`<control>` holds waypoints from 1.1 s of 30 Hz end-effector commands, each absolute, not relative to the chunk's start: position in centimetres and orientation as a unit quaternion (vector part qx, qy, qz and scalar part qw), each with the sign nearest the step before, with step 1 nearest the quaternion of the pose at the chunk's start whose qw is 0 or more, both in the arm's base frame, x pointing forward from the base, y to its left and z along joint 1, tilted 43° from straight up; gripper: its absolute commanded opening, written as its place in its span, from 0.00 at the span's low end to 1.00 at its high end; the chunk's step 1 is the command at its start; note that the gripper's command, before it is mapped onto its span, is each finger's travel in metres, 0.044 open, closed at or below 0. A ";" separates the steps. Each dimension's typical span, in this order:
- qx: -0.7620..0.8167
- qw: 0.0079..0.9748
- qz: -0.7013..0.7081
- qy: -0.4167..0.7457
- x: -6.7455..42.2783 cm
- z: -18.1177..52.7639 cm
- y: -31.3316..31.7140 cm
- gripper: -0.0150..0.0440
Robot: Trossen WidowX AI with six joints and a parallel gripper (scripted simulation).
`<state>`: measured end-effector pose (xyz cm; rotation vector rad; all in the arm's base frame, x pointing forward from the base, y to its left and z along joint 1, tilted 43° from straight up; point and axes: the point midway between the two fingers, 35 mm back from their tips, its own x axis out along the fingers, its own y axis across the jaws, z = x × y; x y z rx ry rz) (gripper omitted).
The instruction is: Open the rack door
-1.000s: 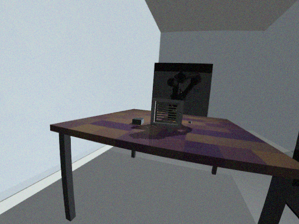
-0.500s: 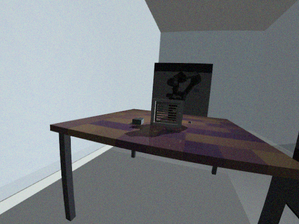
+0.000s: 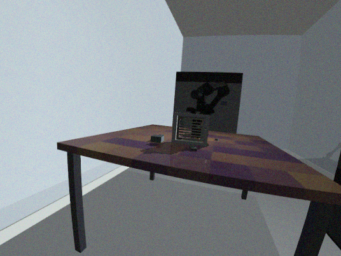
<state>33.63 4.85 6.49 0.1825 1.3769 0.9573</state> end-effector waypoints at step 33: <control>0.565 0.361 -0.200 0.714 33.7 6.5 4.9 0.73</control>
